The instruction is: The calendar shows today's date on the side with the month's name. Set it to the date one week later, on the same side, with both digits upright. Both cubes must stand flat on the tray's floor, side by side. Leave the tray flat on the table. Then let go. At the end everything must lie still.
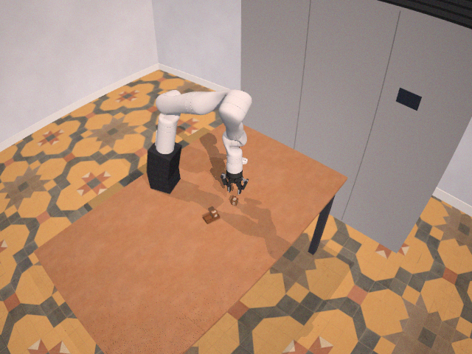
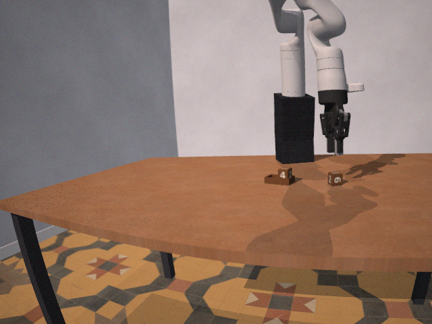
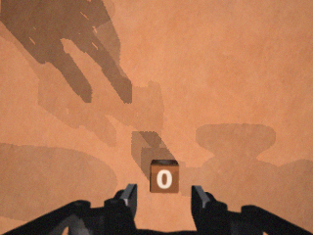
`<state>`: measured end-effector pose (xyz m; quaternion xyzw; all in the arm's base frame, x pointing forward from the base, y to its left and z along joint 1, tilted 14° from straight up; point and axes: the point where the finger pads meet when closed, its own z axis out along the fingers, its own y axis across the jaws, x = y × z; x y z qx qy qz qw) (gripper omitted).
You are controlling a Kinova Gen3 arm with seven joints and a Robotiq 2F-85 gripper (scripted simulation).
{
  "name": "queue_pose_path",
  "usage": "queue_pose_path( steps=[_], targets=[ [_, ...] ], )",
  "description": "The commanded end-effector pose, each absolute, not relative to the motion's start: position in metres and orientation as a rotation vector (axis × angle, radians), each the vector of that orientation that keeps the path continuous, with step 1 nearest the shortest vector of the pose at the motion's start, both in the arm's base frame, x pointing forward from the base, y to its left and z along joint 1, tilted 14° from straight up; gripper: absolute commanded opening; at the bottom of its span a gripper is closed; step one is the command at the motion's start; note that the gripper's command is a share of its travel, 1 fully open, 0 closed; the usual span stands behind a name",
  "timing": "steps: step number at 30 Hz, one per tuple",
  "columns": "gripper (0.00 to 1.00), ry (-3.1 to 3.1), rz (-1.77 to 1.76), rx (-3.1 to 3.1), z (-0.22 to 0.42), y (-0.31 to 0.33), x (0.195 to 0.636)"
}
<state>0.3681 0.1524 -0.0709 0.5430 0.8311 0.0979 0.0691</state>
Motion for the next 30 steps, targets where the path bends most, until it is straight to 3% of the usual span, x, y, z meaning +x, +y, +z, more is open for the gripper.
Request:
queue_pose_path(
  steps=[1, 30],
  targets=[
    [0.46, 2.496, 0.286, 1.628, -0.0705, 0.1538, 0.3686],
    [0.46, 2.309, 0.08, 1.556, -0.0703, 0.1565, 0.3674]
  ],
)
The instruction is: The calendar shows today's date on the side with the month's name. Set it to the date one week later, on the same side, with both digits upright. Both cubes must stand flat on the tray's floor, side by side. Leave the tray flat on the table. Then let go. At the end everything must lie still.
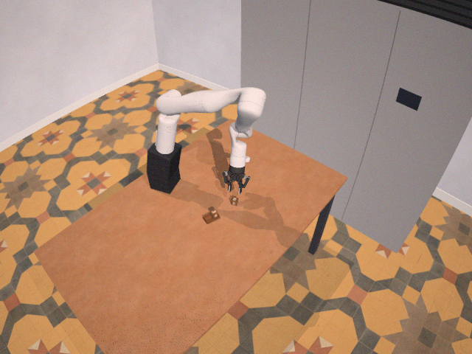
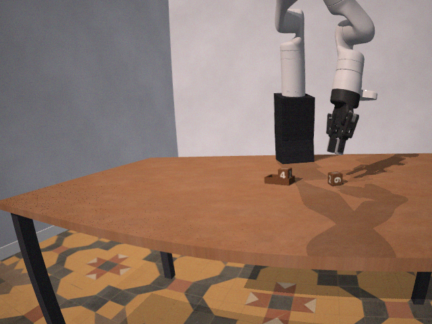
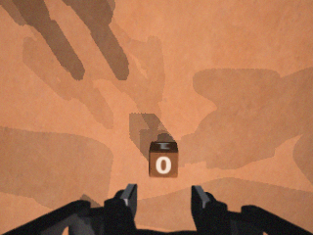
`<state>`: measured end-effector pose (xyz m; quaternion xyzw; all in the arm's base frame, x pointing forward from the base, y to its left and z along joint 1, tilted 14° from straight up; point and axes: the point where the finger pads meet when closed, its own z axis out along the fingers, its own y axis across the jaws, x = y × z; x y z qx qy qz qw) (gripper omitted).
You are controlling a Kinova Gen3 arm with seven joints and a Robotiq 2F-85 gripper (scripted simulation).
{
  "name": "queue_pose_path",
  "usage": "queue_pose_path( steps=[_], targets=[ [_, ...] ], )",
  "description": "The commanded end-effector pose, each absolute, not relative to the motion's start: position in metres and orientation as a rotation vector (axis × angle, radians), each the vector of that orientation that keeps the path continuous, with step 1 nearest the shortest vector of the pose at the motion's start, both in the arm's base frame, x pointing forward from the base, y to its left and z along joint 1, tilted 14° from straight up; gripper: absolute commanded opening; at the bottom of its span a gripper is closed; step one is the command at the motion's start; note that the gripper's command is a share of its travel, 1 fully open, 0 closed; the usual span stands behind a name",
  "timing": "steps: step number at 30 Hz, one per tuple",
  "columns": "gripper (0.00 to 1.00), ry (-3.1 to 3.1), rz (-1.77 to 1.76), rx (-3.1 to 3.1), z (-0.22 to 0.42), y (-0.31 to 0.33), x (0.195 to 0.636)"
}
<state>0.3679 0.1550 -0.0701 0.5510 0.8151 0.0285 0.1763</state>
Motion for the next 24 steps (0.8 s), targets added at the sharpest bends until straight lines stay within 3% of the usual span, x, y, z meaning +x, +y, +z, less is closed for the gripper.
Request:
queue_pose_path(
  steps=[1, 24],
  targets=[
    [0.46, 2.305, 0.076, 1.554, -0.0705, 0.1566, 0.3676],
    [0.46, 2.108, -0.114, 1.471, -0.0713, 0.1593, 0.3664]
  ],
)
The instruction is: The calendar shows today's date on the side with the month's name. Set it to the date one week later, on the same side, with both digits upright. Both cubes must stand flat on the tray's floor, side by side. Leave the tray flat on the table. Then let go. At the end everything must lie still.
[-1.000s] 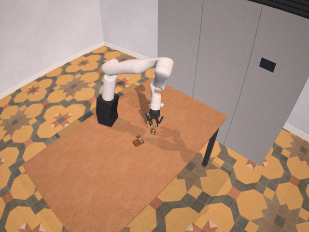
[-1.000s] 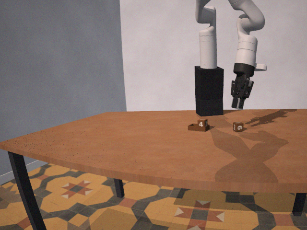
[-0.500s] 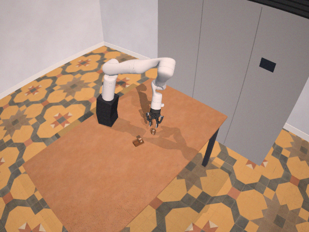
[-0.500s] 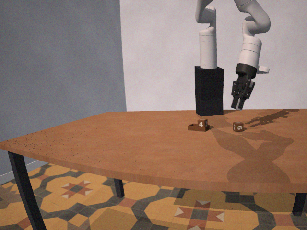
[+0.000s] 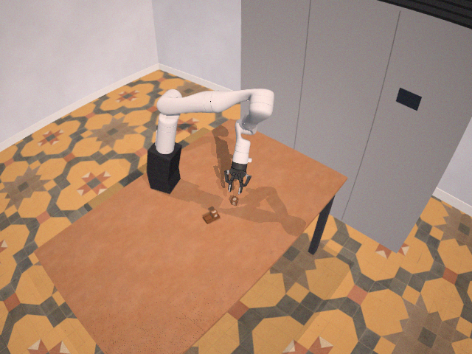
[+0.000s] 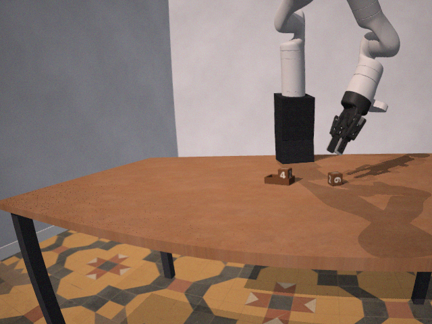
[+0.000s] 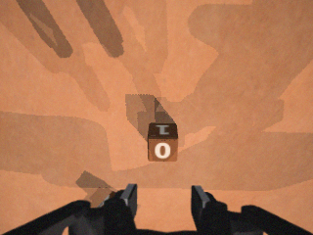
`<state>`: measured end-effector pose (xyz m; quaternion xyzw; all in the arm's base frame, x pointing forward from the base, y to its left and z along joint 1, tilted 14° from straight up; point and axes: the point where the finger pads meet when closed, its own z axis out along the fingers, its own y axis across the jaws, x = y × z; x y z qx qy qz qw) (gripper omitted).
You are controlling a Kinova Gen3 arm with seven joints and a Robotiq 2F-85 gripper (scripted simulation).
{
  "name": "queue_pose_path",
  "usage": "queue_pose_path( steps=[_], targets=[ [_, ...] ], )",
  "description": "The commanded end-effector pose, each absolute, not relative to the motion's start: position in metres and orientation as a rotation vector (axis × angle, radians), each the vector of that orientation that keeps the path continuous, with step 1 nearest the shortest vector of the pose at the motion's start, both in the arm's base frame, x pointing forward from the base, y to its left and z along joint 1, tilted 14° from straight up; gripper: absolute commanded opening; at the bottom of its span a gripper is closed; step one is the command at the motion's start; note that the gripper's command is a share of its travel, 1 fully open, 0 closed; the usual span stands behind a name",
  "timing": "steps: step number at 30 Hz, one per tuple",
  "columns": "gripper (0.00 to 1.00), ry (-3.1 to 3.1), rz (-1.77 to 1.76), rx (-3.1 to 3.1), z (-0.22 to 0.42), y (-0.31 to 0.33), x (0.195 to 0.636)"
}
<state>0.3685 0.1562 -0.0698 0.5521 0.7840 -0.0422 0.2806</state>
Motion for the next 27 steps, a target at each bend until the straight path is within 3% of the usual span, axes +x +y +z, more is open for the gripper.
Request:
queue_pose_path(
  steps=[1, 27],
  targets=[
    [0.46, 2.108, -0.114, 1.471, -0.0713, 0.1593, 0.3664],
    [0.46, 1.897, -0.29, 1.374, -0.0732, 0.1618, 0.3658]
  ],
)
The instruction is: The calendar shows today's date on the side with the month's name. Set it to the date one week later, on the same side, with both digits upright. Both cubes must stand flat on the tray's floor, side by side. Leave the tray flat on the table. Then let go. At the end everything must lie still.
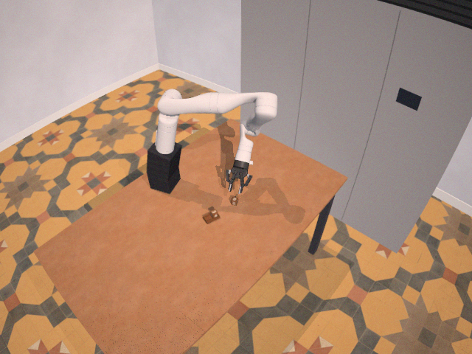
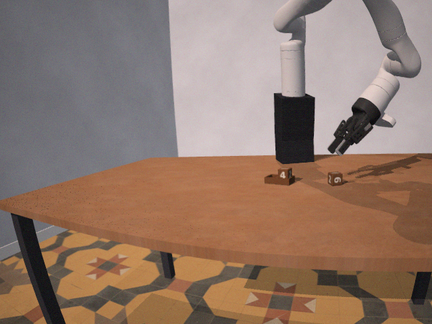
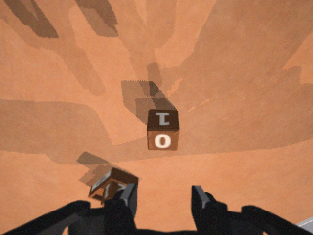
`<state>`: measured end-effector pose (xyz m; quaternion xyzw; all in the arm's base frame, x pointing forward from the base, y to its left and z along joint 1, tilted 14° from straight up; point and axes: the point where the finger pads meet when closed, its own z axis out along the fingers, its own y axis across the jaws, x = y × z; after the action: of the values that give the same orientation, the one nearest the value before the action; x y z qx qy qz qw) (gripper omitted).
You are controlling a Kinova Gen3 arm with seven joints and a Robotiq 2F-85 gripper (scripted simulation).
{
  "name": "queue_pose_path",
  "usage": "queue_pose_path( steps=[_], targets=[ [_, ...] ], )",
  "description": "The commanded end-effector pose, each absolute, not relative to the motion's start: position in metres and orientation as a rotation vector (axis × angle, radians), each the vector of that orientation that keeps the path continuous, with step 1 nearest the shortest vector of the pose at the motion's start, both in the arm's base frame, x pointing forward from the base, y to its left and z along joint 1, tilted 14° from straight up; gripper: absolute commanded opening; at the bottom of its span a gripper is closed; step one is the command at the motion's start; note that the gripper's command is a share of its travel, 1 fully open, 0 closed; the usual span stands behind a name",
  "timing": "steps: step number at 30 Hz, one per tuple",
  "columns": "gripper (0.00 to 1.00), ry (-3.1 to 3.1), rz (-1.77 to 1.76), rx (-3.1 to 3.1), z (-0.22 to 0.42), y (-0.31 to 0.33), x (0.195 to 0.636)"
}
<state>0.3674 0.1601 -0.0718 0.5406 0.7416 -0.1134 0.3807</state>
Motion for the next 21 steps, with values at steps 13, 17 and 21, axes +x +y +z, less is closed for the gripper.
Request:
queue_pose_path(
  steps=[13, 17, 21],
  targets=[
    [0.46, 1.897, -0.29, 1.374, -0.0733, 0.1618, 0.3658],
    [0.46, 1.897, -0.29, 1.374, -0.0741, 0.1619, 0.366],
    [0.46, 1.897, -0.29, 1.374, -0.0762, 0.1621, 0.3665]
  ],
)
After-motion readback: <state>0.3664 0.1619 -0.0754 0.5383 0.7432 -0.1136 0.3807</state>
